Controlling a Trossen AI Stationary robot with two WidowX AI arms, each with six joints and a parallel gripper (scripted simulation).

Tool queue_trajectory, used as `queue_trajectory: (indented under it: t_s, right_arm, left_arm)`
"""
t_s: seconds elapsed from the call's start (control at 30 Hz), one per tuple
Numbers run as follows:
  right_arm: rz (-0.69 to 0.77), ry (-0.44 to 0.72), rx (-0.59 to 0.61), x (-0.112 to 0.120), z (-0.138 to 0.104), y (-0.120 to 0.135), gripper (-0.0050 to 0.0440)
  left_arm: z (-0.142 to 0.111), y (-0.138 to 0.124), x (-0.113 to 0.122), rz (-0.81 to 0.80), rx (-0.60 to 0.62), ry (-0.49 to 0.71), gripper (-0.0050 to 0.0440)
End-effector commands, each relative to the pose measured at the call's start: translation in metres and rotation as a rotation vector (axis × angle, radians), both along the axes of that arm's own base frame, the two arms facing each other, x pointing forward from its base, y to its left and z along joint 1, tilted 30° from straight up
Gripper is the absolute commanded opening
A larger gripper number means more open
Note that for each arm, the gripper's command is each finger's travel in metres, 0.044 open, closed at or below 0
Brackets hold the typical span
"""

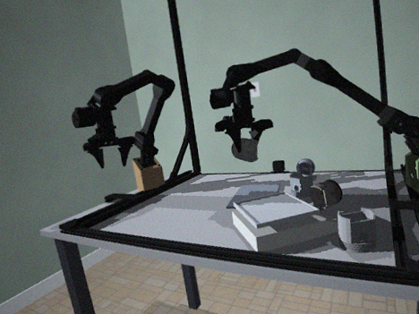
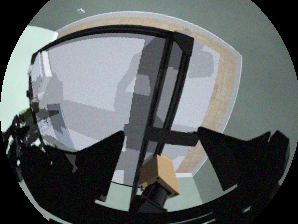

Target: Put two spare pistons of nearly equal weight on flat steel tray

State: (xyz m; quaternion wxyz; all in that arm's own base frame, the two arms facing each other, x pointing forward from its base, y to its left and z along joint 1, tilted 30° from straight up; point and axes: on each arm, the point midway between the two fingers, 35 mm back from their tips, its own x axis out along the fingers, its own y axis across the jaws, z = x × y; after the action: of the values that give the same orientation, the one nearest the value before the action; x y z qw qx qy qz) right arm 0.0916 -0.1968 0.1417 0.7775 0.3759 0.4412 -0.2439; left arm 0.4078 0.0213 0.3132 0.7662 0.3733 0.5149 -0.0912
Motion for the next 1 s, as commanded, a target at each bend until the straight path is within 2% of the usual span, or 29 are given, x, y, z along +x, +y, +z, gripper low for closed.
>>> queue_trajectory:
  t_s: [0.0,0.2,0.97]
  right_arm:
    - [0.002,-0.003,0.0,0.0,0.0,0.0,0.044]
    - [0.002,-0.003,0.0,0.0,0.0,0.0,0.044]
    - [0.002,-0.003,0.0,0.0,0.0,0.0,0.044]
  left_arm:
    - [0.002,0.0,-0.001,-0.075,0.071,0.013,0.0158]
    - [0.001,0.0,0.0,-0.142,0.132,0.03,0.0158]
    - [-0.029,0.006,0.016,-0.142,0.132,0.03,0.0158]
